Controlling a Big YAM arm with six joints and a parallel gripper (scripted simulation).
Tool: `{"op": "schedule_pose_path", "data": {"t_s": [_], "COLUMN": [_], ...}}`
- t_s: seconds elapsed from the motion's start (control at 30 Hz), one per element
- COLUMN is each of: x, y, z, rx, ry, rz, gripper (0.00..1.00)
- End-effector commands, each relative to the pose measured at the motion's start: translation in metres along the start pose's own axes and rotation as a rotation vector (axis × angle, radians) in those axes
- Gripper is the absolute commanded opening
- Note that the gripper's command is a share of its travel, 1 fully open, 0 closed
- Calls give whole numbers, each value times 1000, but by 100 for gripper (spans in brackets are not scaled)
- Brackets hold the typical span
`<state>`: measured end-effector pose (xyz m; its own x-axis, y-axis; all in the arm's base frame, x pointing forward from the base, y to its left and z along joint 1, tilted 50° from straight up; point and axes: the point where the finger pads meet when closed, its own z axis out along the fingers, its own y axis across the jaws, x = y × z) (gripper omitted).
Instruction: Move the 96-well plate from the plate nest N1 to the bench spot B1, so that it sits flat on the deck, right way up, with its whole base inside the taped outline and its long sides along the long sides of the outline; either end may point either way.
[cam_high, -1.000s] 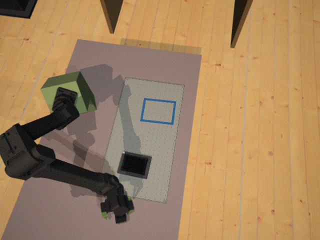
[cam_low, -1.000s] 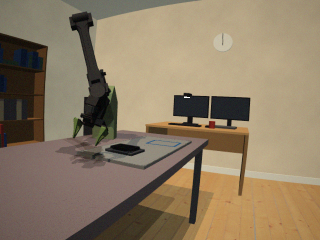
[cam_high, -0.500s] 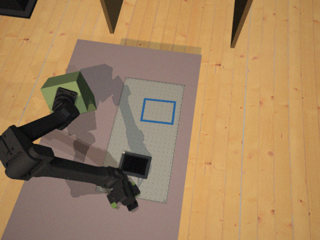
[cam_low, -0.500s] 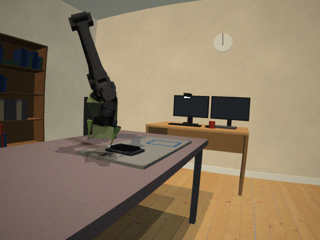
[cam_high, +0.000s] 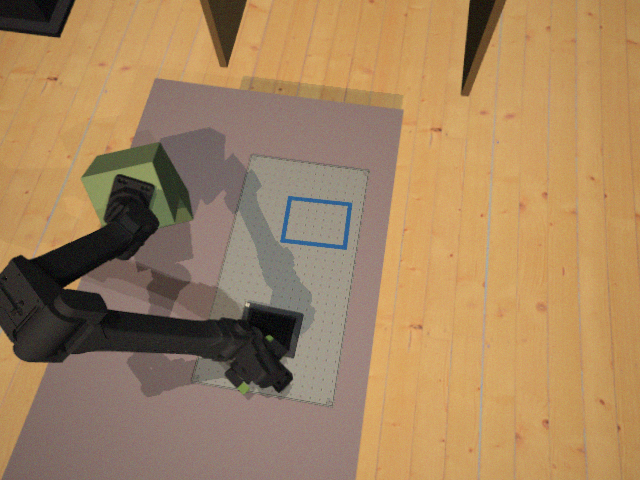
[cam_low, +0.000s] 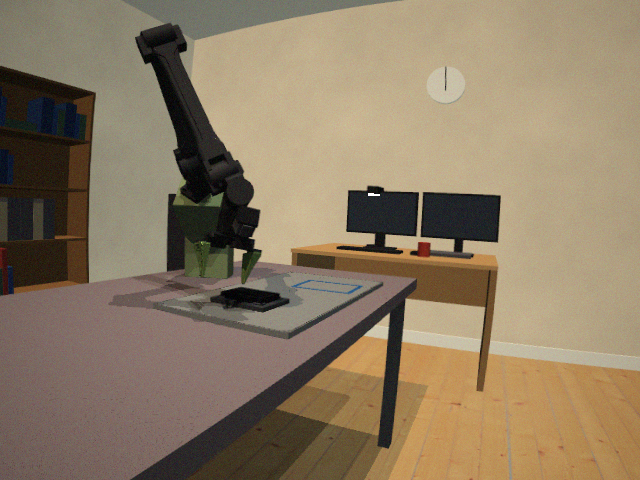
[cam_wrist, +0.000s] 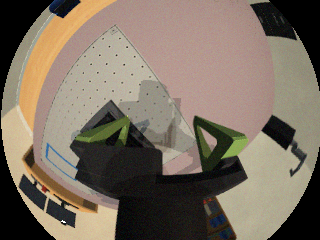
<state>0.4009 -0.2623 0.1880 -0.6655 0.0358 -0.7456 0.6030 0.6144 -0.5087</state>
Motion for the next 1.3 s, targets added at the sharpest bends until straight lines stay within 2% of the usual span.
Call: {"op": "schedule_pose_path", "data": {"t_s": [0.0,0.17,0.23,0.27,0.3,0.43,0.47,0.53,0.73,0.8,0.9,0.97,1.0,1.03,1.1,1.13,1.27], "x": [-8,9,24,22,30,20,26,26,59,70,72,62,54,54,54,65,65], "y": [4,26,40,43,48,54,58,58,82,90,98,93,84,82,82,91,91], "z": [-12,-20,-16,-18,-20,-34,-36,-36,-46,-48,-53,-58,-51,-51,-51,-52,-52], "rx": [-24,-90,-92,-87,-108,-152,-165,-165,-250,-247,-239,-234,-215,-213,-213,-232,-232], "ry": [-19,23,51,34,56,40,50,50,105,117,100,79,81,83,83,97,97], "rz": [-54,-202,-223,-209,-253,-342,-372,-372,-571,-581,-543,-525,-500,-500,-500,-537,-537], "gripper": [100,100,100,100,100,100,100,100,100,100,100,100,100,100,100,100,100]}}
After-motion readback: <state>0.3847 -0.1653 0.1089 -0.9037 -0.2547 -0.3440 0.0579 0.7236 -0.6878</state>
